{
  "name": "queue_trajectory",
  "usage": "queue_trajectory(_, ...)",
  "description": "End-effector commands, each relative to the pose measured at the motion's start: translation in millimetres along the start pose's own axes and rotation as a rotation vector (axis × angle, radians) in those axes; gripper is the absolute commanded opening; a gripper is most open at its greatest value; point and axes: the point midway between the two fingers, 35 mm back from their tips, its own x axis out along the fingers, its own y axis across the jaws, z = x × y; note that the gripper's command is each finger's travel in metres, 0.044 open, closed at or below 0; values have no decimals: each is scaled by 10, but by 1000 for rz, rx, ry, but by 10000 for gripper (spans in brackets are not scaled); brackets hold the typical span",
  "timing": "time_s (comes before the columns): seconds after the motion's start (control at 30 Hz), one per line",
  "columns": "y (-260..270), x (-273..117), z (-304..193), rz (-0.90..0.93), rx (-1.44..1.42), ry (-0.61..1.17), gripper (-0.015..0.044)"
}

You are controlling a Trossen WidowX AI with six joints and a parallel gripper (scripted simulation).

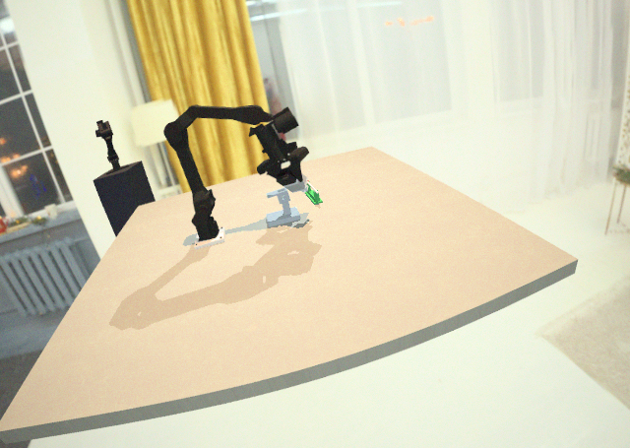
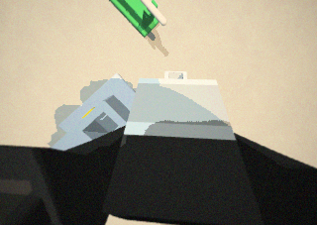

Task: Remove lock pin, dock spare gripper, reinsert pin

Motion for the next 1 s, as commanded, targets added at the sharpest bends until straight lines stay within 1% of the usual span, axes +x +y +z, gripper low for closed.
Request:
queue_trajectory(0.0,13,-61,46,-9,-48,30,0)
queue_trajectory(0.33,140,-167,123,-1,-175,133,0)
queue_trajectory(0.97,390,-631,129,22,-597,404,0)
